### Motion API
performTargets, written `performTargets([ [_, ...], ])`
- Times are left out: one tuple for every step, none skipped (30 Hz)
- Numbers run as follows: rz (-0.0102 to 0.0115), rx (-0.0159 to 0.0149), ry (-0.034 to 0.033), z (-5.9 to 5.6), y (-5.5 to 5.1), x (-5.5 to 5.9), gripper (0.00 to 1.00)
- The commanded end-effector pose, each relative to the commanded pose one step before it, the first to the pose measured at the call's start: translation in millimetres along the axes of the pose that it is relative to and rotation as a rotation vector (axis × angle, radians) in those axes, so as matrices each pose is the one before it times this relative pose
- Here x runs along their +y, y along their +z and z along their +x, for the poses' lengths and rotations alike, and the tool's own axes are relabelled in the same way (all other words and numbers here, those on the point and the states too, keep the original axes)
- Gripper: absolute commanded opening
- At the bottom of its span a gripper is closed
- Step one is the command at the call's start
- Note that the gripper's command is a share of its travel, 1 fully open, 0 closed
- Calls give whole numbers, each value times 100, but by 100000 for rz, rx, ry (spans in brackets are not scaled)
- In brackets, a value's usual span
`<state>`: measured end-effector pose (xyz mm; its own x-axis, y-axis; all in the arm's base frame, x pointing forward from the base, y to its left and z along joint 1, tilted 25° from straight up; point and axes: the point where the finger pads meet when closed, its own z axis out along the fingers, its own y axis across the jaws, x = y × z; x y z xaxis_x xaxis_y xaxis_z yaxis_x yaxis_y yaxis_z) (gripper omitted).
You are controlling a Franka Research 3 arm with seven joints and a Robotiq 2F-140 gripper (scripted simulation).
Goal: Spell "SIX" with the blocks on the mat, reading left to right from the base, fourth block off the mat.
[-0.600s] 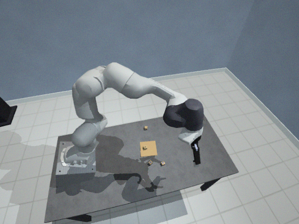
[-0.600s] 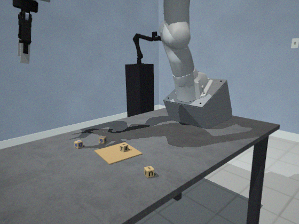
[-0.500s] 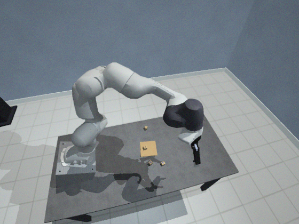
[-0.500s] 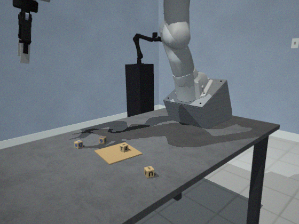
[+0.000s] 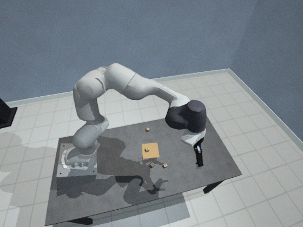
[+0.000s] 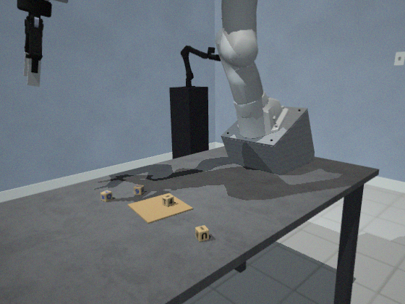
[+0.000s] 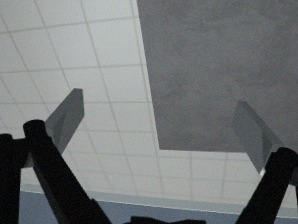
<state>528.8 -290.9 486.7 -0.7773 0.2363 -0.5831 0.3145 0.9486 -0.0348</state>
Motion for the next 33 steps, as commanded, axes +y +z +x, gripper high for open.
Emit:
performTargets([
  [-104, 404, -66, 57, 229, 279, 100],
  [-221, 904, -152, 140, 509, 605, 100],
  [-377, 1582, -277, 258, 888, 1071, 100],
  [-534, 2318, -433, 405, 1296, 1596, 100],
  [-565, 2564, -519, 482, 1431, 1804, 100],
  [-251, 1178, -253, 227, 659, 843, 100],
  [-338, 1625, -365, 329, 907, 1179, 100],
  [-368, 1827, -433, 391, 1018, 1348, 100],
  [-349, 1786, -448, 403, 995, 1343, 100],
  [-354, 1868, -495, 445, 1039, 1433, 100],
  [-339, 1840, -516, 463, 1022, 1441, 100],
  [-326, 1813, -537, 482, 1006, 1450, 100],
  [-313, 1781, -557, 501, 987, 1456, 100],
  [-305, 1772, -584, 527, 981, 1482, 100],
  [0, 0, 0, 0, 0, 0, 100],
  [0, 0, 0, 0, 0, 0, 100],
  [-777, 4604, -1674, 1578, 2510, 4020, 100],
  [-175, 1046, -414, 377, 578, 952, 100],
  [-235, 1400, -576, 528, 771, 1298, 100],
  [-251, 1482, -638, 590, 814, 1406, 100],
  [-267, 1550, -700, 652, 849, 1508, 100],
  [-269, 1527, -724, 681, 834, 1526, 100],
  [-262, 1442, -718, 680, 785, 1480, 100],
  [-277, 1467, -767, 733, 795, 1548, 100],
  [-276, 1395, -765, 739, 753, 1515, 100],
  [-287, 1376, -793, 773, 738, 1538, 100],
  [-294, 1325, -801, 789, 706, 1525, 100],
  [-306, 1290, -818, 814, 683, 1530, 100],
  [-323, 1269, -844, 850, 665, 1552, 100],
  [-327, 1188, -828, 844, 617, 1498, 100],
  [-353, 1184, -865, 893, 607, 1541, 100],
  [0, 0, 0, 0, 0, 0, 100],
  [0, 0, 0, 0, 0, 0, 100],
])
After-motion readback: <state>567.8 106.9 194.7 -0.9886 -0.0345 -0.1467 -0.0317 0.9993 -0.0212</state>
